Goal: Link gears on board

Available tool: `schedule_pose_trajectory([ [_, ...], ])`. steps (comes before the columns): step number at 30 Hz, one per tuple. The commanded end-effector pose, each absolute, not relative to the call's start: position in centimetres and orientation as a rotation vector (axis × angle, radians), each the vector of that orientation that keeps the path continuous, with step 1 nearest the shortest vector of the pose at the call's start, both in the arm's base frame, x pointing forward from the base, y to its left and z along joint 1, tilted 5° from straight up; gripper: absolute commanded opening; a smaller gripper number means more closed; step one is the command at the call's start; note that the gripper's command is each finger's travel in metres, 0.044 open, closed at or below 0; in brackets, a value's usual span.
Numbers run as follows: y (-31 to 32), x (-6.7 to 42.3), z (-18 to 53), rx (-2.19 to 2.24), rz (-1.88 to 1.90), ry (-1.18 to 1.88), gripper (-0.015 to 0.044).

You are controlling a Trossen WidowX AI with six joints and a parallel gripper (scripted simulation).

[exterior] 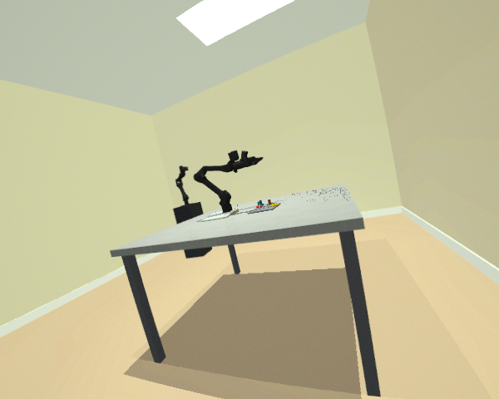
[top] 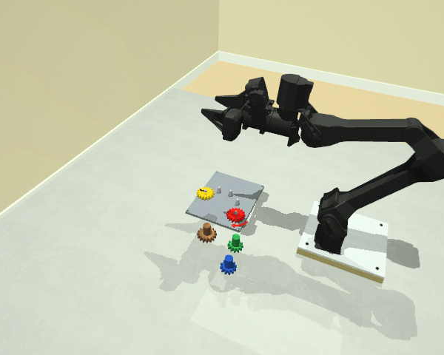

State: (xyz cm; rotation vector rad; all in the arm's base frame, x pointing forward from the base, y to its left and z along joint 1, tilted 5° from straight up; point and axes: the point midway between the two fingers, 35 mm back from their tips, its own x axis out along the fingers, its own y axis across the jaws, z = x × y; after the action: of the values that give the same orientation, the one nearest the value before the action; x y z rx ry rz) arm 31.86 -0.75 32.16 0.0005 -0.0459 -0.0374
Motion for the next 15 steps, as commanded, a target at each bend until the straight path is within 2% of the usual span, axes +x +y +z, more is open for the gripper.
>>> schedule_pose_trajectory([
  [1, -0.7, 32.0, 32.0, -0.005, -0.036, -0.033, 0.0426],
  [8, 2.2, 36.4, 23.9, -0.249, 0.085, 0.445, 0.044],
  [15, 5.5, 36.6, 15.0, -0.547, 0.335, 0.947, 0.044],
])
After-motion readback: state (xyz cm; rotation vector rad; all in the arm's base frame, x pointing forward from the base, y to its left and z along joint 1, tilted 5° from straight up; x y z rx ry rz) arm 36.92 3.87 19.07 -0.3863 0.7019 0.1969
